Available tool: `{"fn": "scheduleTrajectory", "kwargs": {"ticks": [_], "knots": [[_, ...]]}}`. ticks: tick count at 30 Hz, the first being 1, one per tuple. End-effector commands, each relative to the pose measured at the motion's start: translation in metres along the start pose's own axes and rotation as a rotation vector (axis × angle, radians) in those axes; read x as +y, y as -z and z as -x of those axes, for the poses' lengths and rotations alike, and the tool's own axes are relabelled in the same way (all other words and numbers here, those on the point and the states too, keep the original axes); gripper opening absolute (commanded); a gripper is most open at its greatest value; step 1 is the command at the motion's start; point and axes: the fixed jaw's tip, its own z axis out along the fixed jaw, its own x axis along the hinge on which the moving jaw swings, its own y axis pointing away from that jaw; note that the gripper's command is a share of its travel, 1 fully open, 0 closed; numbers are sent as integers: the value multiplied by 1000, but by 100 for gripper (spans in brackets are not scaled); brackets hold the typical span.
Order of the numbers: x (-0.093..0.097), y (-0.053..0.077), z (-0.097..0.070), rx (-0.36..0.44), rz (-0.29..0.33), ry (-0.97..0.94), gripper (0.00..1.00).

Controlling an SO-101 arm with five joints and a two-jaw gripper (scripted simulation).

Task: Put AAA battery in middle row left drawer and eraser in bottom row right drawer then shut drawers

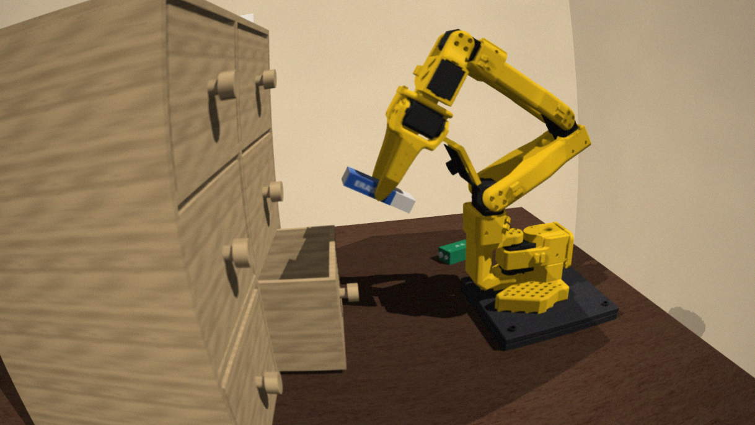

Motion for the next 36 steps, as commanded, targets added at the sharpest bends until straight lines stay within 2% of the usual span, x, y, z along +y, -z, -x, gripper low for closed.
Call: {"fn": "scheduleTrajectory", "kwargs": {"ticks": [1,6,12,36], "knots": [[-1,-8,-13,-4,-7,0,0],[-2,-25,-38,-5,-11,1,0],[-4,-53,-63,-7,-16,3,0],[-5,-55,-66,-7,-17,5,0]]}}
